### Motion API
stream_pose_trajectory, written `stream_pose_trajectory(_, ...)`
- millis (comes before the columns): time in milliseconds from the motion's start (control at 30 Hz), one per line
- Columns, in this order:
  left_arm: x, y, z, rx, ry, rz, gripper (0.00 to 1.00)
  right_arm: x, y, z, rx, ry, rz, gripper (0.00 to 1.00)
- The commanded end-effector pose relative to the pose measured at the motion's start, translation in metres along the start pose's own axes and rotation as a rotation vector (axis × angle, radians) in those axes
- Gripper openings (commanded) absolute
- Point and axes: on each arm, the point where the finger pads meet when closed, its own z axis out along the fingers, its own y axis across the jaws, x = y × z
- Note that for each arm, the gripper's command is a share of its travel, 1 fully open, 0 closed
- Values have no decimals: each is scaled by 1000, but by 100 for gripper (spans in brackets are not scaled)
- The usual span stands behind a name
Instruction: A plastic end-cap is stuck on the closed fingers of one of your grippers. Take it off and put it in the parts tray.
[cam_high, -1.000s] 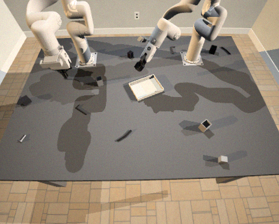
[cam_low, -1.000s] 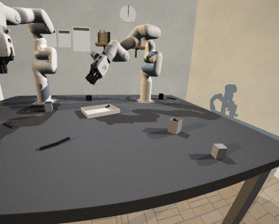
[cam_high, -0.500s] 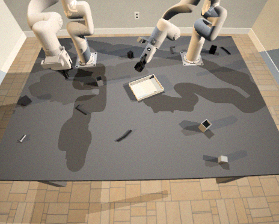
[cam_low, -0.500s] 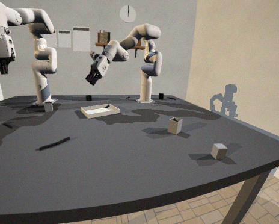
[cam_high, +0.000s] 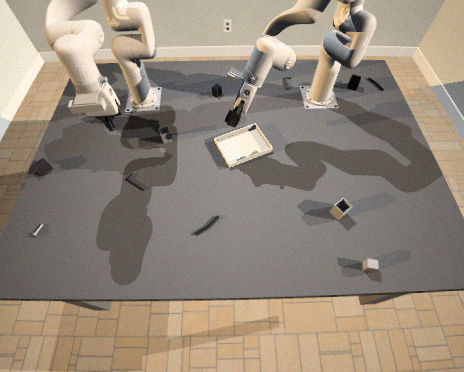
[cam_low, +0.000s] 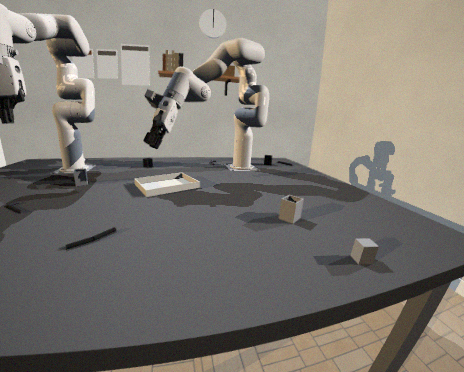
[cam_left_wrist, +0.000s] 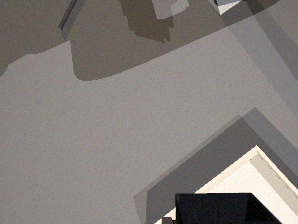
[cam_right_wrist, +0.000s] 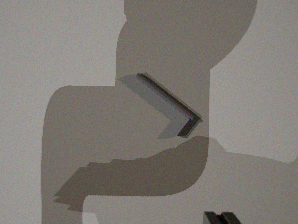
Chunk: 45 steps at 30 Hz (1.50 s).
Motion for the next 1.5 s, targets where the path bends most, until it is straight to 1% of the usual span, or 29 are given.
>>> stream_pose_trajectory(0,-4,2,7,-31,-42,-85,0,1,0,-1,0,3,0,0)
stream_pose_trajectory(67,-5,2,8,-33,-45,-90,0,1,0,-1,0,3,0,0)
stream_pose_trajectory(267,-16,9,24,-97,-134,-266,0,1,0,-1,0,3,0,0)
stream_pose_trajectory(333,-16,9,24,-97,-134,-266,0,1,0,-1,0,3,0,0)
stream_pose_trajectory(433,-23,13,31,-126,-191,-366,0,1,0,-1,0,3,0,0)
stream_pose_trajectory(467,-20,11,28,-115,-169,-328,0,1,0,-1,0,3,0,0)
stream_pose_trajectory(500,-20,11,28,-113,-167,-322,0,1,0,-1,0,3,0,0)
stream_pose_trajectory(633,-24,14,32,-131,-202,-387,0,1,0,-1,0,3,0,0)
stream_pose_trajectory(833,-38,23,45,-178,-313,-587,0,1,0,-1,0,3,0,0)
stream_pose_trajectory(900,-38,23,45,-178,-313,-587,0,1,0,-1,0,3,0,0)
stream_pose_trajectory(1000,-45,28,50,-191,-379,-685,0,1,0,-1,0,3,0,0)
stream_pose_trajectory(1133,-52,33,55,-203,-447,-786,0,1,0,-1,0,3,0,0)
stream_pose_trajectory(1400,-66,44,62,-210,-594,-984,0,1,0,-1,0,3,0,0)
stream_pose_trajectory(1467,-66,44,62,-210,-594,-984,0,1,0,-1,0,3,0,0)
